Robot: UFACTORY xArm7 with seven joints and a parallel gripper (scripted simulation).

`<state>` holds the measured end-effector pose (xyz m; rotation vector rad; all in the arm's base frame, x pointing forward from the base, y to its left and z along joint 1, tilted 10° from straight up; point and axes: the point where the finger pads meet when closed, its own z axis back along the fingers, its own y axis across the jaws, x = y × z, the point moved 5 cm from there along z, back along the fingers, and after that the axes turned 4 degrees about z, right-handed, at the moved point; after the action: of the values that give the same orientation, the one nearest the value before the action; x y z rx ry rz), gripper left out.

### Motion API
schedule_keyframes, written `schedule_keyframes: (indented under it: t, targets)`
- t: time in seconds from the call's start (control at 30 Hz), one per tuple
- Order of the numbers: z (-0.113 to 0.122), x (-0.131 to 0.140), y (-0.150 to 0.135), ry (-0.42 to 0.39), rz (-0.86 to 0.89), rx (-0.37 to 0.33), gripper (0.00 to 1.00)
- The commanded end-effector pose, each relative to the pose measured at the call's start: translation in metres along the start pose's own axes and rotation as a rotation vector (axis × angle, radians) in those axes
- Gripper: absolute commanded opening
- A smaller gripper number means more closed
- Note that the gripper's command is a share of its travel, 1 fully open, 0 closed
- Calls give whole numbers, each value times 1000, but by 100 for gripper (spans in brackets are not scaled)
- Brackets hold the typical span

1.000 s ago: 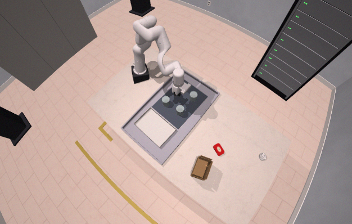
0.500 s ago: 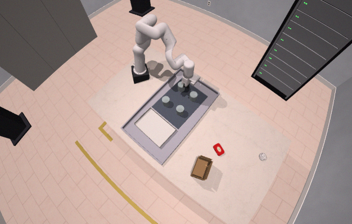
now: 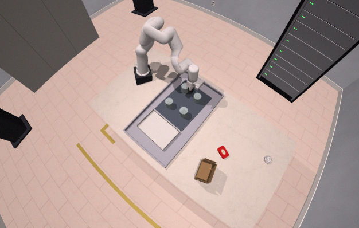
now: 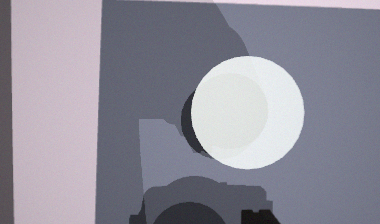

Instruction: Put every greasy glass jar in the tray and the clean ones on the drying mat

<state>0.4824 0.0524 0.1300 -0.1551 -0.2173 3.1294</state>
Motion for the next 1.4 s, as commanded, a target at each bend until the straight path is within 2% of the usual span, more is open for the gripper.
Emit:
schedule_keyframes:
  t: [0.0,0.07,1.37]
  targets:
    - [-21,-3,0,6,0,-1,0]
    - [-31,-3,0,6,0,-1,0]
    - [-31,-13,0,6,0,-1,0]
